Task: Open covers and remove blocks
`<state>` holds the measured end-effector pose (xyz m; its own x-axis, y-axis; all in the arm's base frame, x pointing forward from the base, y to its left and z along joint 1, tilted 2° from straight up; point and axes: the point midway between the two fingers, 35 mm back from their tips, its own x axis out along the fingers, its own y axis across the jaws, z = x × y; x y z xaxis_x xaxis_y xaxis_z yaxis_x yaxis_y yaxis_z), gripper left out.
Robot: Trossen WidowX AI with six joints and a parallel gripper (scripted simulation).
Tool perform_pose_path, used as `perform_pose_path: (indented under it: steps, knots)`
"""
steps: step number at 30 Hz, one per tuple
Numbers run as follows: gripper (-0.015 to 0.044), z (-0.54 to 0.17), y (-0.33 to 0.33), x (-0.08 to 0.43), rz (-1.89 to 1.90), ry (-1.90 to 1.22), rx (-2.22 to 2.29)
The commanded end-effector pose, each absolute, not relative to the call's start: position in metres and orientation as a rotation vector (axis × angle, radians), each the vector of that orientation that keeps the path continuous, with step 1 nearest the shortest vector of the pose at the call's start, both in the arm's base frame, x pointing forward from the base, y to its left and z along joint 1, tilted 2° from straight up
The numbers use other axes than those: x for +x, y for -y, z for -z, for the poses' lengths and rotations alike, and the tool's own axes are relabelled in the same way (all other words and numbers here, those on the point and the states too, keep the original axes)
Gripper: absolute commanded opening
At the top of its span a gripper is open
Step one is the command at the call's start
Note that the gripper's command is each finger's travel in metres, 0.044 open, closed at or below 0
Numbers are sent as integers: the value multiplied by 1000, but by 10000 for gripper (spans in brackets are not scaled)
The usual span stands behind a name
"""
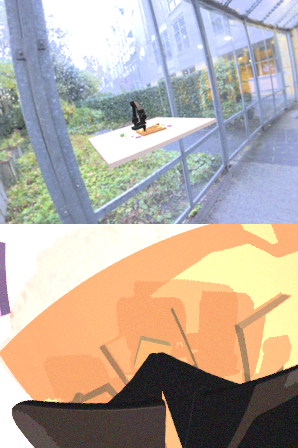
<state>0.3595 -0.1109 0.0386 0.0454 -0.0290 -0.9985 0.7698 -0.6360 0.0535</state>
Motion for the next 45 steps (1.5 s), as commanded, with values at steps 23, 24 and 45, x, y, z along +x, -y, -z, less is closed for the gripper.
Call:
perform_pose_path:
  steps: [23,24,45]
  knots:
    - [144,-88,110,358,1835,-503,1933]
    - [144,-85,110,359,1835,-503,1933]
    - [144,-61,110,360,1835,-503,1933]
